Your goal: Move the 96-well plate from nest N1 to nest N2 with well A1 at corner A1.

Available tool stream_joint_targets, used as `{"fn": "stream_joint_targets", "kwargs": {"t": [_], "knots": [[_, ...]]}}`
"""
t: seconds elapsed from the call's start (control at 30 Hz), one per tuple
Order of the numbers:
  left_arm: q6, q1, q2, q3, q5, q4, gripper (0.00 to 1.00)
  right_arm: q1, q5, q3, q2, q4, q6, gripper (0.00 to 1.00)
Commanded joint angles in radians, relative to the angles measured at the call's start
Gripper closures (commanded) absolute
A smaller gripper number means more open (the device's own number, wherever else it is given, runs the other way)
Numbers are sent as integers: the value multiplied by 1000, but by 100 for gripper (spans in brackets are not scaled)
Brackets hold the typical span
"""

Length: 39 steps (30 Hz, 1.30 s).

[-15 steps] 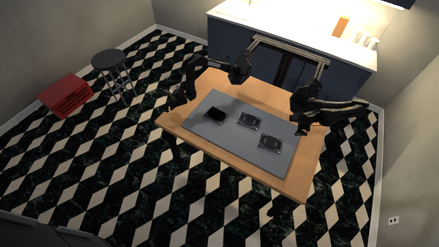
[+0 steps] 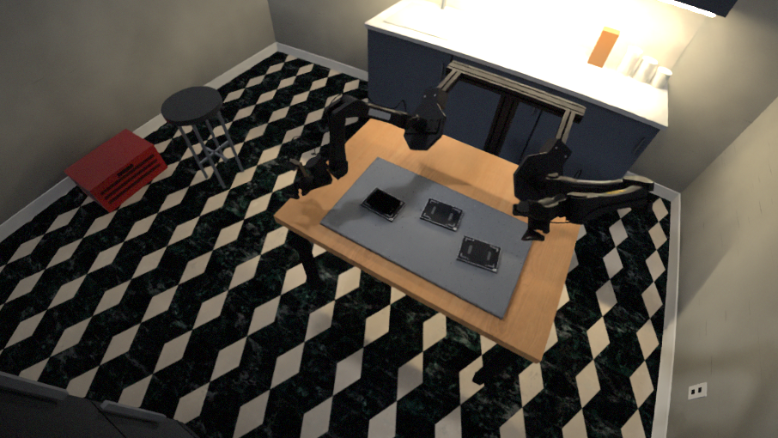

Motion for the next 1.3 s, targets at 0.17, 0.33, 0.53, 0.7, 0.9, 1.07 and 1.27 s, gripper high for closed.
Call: {"fn": "stream_joint_targets", "kwargs": {"t": [0.17,0.33,0.53,0.7,0.9,1.07,1.27], "knots": [[-3,-10,11,-3,9,61,0,1,-29,-14,-14,34,-24,0],[-27,-63,60,-32,20,267,0,-5,-132,-101,-50,114,-112,0],[-50,-164,216,-122,31,584,0,-18,-318,-348,-140,214,-264,0],[-44,-197,313,-152,40,783,0,-33,-444,-461,-180,257,-352,0],[-49,-268,472,-221,55,1078,0,-69,-648,-651,-255,268,-500,0],[-48,-318,589,-269,65,1312,0,-101,-806,-768,-312,230,-628,0],[-41,-356,681,-316,73,1532,0,-130,-937,-839,-367,161,-746,0]]}}
